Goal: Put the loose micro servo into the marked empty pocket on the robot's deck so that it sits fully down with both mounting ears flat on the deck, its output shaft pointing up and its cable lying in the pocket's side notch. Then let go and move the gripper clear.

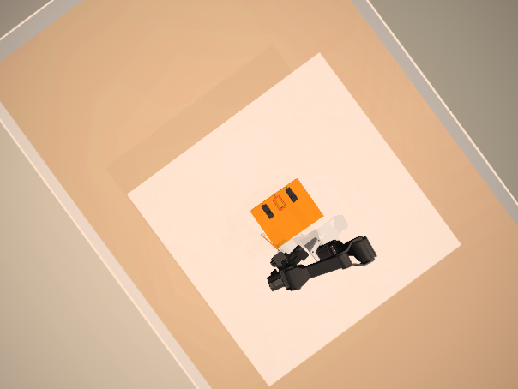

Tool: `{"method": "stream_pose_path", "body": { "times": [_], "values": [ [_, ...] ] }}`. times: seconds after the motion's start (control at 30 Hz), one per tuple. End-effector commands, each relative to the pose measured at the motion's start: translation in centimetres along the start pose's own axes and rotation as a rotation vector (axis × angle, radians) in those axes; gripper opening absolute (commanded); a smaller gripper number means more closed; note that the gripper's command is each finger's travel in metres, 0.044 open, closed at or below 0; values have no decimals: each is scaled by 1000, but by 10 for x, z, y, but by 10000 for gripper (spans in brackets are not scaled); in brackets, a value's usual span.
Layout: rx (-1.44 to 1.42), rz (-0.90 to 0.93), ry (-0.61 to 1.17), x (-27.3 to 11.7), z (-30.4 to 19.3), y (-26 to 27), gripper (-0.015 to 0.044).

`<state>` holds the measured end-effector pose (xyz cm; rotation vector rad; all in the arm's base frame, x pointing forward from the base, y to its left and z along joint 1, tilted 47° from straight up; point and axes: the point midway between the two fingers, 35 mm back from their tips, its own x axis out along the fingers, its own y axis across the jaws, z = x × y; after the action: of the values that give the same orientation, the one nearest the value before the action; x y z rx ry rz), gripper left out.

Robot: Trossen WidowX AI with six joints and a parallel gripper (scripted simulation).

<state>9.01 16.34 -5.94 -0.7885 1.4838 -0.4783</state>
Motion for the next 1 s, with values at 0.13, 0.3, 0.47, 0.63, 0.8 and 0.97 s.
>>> {"method": "stream_pose_path", "body": {
  "times": [0.13,0.3,0.47,0.63,0.8,0.97],
  "values": [
    [4,4,-1,-2,22,-5,0],
    [6,4,-2,-2,49,-12,0],
    [7,3,-4,-2,75,-18,0],
    [8,2,-5,-2,102,-25,0],
    [10,1,-6,-2,129,-32,0],
    [10,0,-6,-2,136,-34,0]
  ]
}}
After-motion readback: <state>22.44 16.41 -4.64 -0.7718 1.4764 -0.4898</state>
